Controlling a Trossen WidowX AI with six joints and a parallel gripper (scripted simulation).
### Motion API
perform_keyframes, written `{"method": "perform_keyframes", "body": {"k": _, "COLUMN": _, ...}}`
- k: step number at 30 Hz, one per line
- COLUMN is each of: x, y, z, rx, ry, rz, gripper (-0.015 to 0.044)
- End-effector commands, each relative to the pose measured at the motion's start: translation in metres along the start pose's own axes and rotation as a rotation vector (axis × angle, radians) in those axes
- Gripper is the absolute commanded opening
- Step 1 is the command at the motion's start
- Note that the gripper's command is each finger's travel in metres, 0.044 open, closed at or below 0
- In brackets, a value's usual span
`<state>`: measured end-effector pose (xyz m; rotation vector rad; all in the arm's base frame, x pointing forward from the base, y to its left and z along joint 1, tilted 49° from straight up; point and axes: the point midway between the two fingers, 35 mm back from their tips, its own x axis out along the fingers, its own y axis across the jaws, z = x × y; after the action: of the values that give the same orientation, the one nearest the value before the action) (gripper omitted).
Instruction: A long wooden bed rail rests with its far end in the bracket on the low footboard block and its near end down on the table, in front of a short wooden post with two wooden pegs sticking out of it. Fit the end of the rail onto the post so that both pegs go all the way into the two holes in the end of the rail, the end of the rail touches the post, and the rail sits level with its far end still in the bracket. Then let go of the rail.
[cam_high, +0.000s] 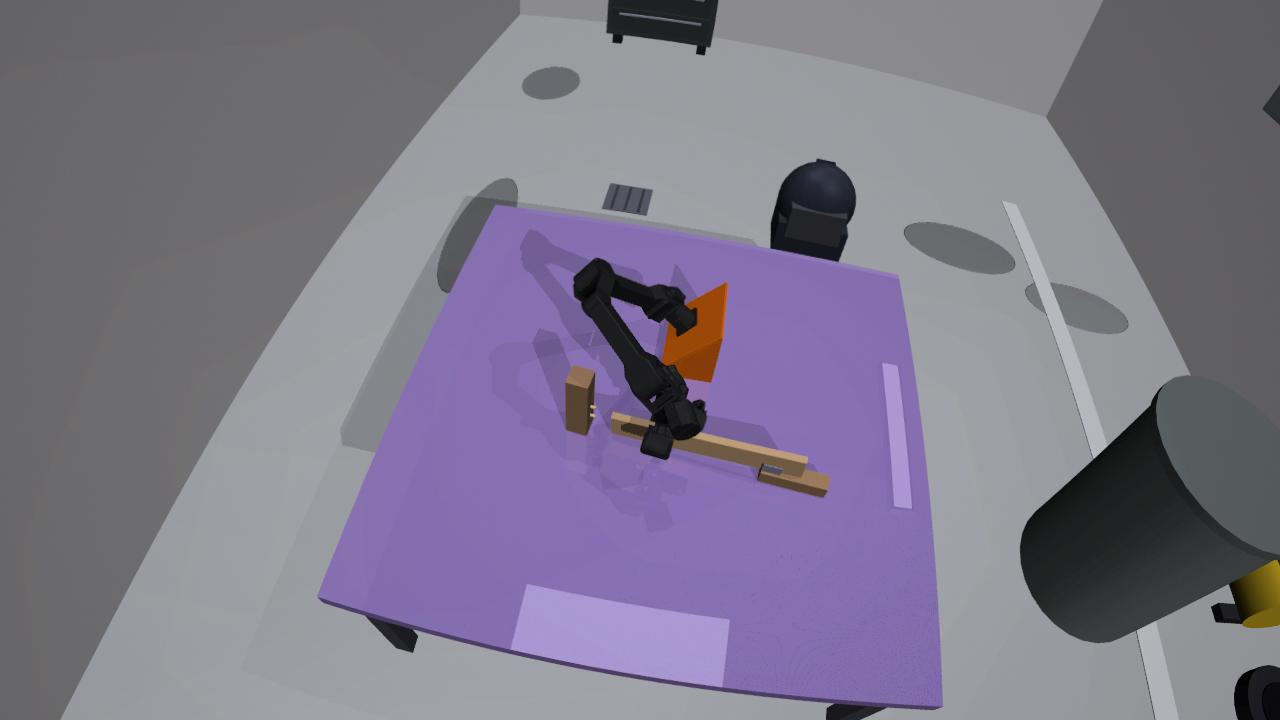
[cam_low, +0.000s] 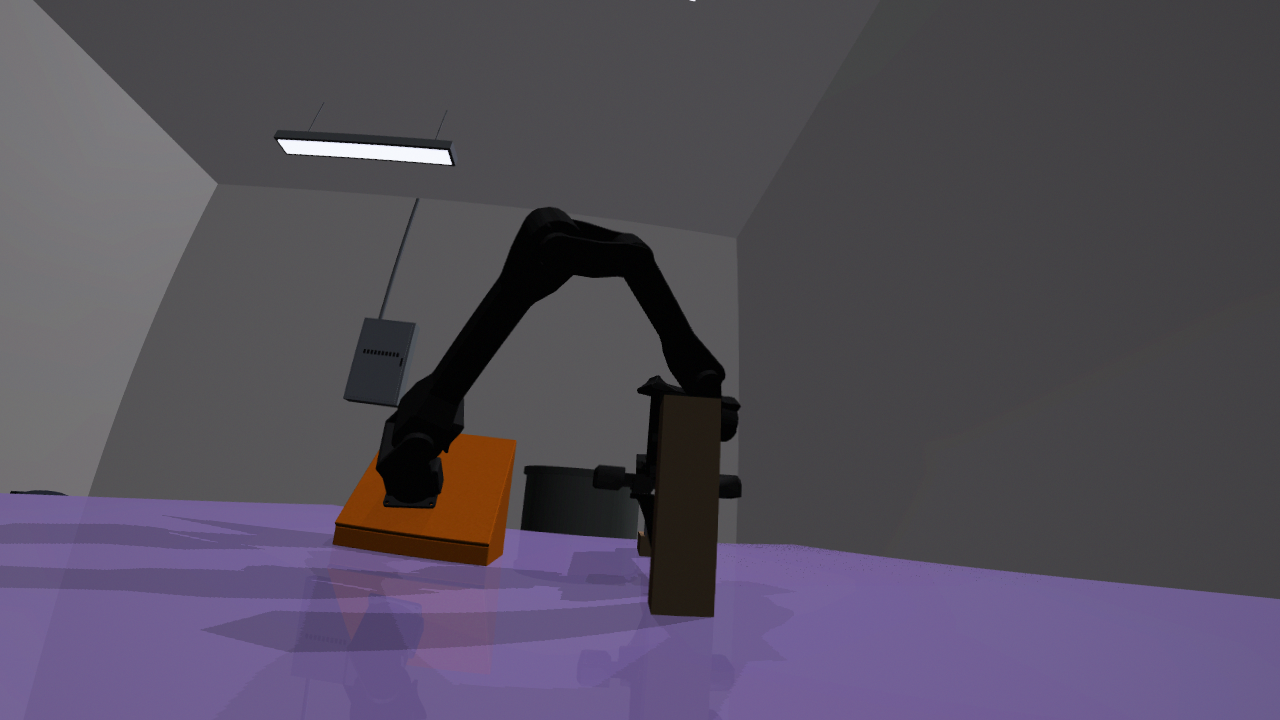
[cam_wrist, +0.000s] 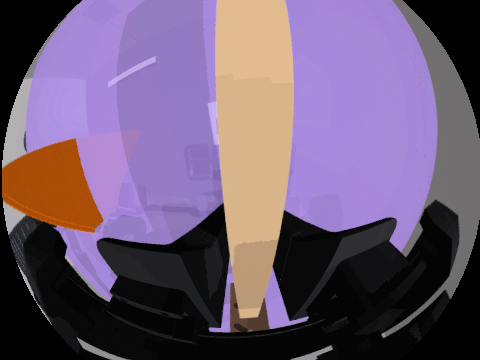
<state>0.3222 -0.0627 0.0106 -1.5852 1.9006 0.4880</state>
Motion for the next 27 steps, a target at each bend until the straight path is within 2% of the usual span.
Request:
{"method": "perform_keyframes", "body": {"k": 1, "x": -0.007, "y": -0.003, "z": 0.003, "rx": 0.0, "ry": -0.012, "rz": -0.011, "gripper": 0.0}}
{"method": "perform_keyframes", "body": {"k": 27, "x": -0.02, "y": -0.003, "z": 0.003, "rx": 0.0, "ry": -0.013, "rz": -0.011, "gripper": 0.0}}
